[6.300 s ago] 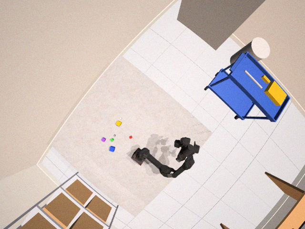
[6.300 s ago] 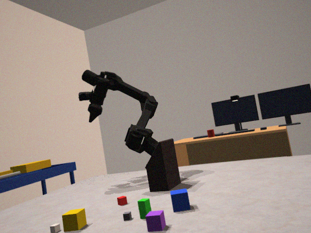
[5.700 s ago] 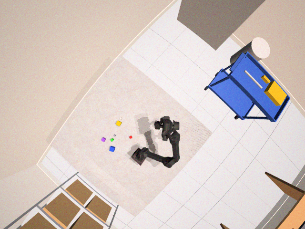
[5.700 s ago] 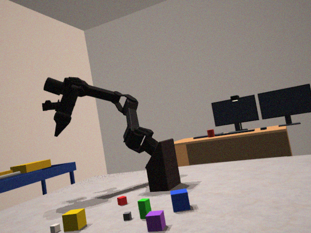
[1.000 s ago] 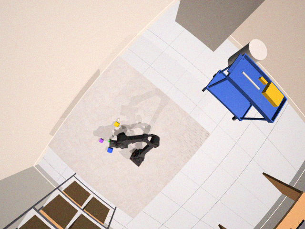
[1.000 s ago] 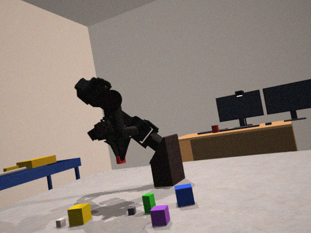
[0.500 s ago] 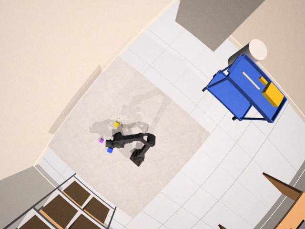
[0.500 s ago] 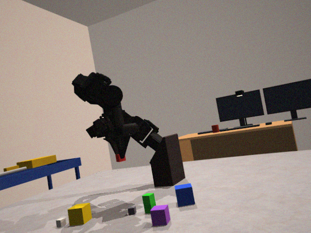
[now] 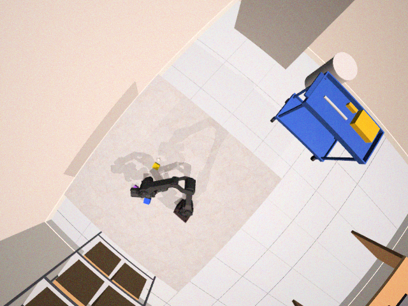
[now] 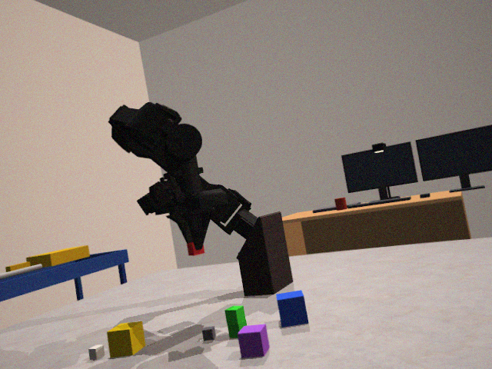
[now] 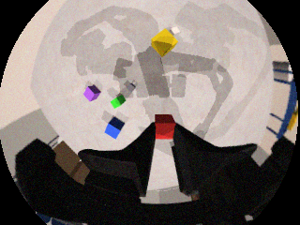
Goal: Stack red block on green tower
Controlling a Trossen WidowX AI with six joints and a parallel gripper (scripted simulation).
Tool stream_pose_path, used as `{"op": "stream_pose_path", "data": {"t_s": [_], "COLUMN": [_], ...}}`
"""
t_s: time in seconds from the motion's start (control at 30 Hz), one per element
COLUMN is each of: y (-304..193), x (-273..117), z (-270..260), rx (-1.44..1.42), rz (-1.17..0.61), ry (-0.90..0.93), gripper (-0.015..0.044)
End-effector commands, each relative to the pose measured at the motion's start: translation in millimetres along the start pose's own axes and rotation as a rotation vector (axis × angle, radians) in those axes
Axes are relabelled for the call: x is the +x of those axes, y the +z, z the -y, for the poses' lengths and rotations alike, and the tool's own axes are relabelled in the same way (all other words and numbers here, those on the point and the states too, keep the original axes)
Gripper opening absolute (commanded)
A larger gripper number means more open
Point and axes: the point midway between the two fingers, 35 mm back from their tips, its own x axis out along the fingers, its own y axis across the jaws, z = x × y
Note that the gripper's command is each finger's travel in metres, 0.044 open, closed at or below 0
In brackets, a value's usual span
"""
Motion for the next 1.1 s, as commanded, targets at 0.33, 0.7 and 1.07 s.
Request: {"op": "stream_pose_path", "data": {"t_s": [0.33, 0.7, 1.07], "y": [8, 6, 6], "x": [0, 8, 49], "z": [-61, -108, -109], "rx": [0.008, 0.009, 0.010], "rz": [0.002, 0.003, 0.004], "ry": [0.012, 0.014, 0.013], "gripper": [0.0000, 0.0000, 0.0000]}}
